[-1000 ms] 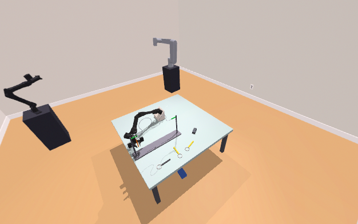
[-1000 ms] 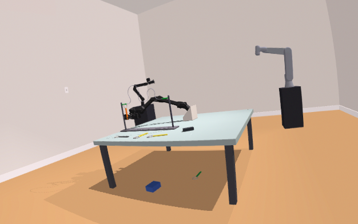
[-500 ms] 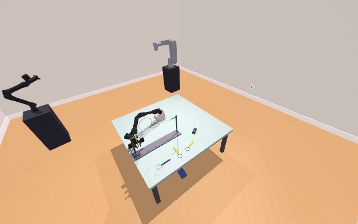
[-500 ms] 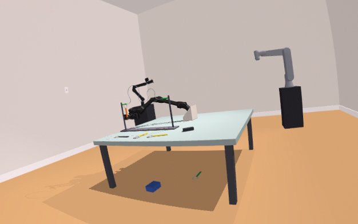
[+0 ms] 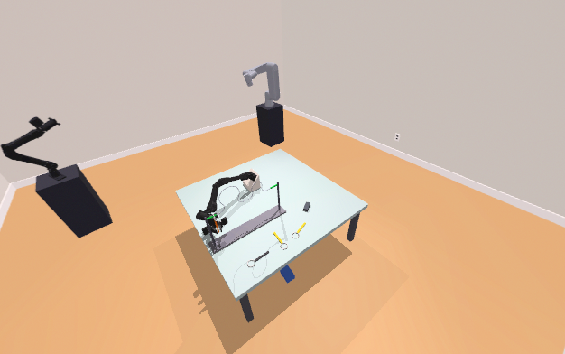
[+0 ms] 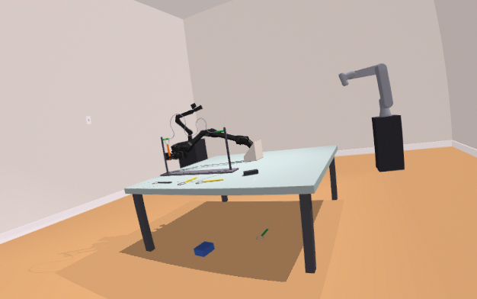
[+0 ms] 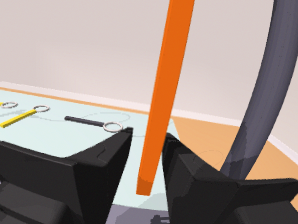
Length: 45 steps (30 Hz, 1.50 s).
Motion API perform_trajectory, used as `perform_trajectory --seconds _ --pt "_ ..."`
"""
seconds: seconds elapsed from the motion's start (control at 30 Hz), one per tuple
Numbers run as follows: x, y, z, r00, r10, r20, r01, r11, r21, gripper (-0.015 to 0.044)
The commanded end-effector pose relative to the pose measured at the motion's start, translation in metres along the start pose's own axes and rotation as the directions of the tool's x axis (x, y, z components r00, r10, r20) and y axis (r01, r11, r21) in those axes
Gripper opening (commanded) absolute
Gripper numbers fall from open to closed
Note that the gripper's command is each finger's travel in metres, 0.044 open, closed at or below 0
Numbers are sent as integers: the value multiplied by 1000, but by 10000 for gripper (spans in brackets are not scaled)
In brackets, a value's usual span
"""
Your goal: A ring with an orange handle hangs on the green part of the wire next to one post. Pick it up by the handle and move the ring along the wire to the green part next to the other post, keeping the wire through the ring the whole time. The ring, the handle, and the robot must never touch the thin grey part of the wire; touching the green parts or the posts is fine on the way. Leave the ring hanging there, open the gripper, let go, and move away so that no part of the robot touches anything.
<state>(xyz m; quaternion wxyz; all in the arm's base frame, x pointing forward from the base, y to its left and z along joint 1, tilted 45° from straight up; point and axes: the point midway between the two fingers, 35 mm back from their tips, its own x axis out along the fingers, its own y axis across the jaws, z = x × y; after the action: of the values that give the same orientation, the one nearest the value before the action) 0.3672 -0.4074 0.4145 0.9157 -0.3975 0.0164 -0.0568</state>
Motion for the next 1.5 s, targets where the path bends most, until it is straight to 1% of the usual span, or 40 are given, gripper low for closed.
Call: perform_trajectory --seconds 0.0,0.07,0.27,0.3,0.47,0.7,1.47 --pt "0 0 0 1000 0 0 0 1000 0 29" --pt "0 0 0 1000 0 0 0 1000 0 15" --pt "0 0 0 1000 0 0 0 1000 0 -142" --pt "0 0 0 1000 0 0 0 1000 0 -150" --pt "0 0 1 1000 0 0 0 1000 0 -150" --pt "0 1 16 1000 -2 0 2 1000 8 -150" --pt "0 1 16 1000 -2 0 2 1000 8 -150"
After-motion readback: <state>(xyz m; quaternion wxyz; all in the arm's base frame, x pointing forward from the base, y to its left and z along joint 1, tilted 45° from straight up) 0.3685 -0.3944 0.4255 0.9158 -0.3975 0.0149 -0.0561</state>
